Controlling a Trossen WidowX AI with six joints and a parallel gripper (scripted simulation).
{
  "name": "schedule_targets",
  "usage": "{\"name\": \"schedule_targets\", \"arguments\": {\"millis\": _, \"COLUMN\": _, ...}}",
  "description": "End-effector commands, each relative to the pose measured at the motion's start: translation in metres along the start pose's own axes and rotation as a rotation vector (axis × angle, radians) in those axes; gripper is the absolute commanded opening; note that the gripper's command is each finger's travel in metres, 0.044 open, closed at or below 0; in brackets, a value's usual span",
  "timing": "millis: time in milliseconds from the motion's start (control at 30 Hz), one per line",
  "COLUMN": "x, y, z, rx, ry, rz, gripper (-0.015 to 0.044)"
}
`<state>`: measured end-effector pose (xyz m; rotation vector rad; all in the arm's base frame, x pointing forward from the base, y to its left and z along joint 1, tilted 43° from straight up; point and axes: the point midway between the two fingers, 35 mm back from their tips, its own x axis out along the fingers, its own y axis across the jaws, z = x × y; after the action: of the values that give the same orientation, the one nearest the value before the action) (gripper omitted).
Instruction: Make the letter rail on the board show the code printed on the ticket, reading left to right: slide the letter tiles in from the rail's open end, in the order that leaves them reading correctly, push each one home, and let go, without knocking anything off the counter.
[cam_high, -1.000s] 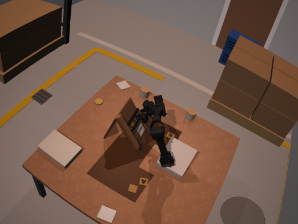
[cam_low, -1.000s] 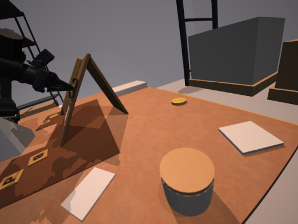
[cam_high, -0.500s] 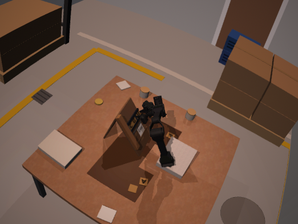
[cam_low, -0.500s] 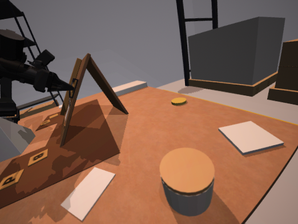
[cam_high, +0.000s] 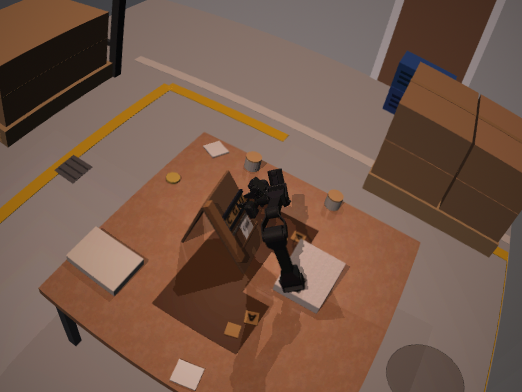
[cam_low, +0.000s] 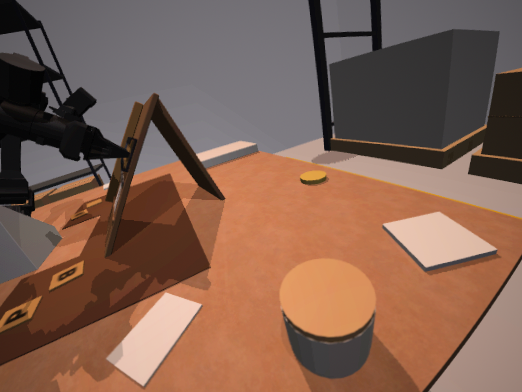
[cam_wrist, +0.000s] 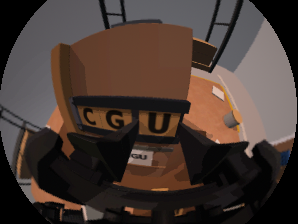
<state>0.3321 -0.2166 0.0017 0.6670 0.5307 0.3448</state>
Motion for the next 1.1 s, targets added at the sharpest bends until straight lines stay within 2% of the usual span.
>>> {"name": "schedule_targets", "arguments": {"millis": 0, "x": 0.0, "y": 0.002, "z": 0.0, "rx": 0.001, "ry": 0.0, "rz": -0.003, "gripper": 0.0}}
{"name": "schedule_targets", "arguments": {"millis": 33, "x": 0.0, "y": 0.002, "z": 0.0, "rx": 0.001, "ry": 0.0, "rz": -0.003, "gripper": 0.0}}
{"name": "schedule_targets", "arguments": {"millis": 400, "x": -0.004, "y": 0.001, "z": 0.0, "rx": 0.001, "ry": 0.0, "rz": -0.003, "gripper": 0.0289}}
{"name": "schedule_targets", "arguments": {"millis": 1067, "x": -0.02, "y": 0.001, "z": -0.002, "rx": 0.001, "ry": 0.001, "rz": -0.004, "gripper": 0.0295}}
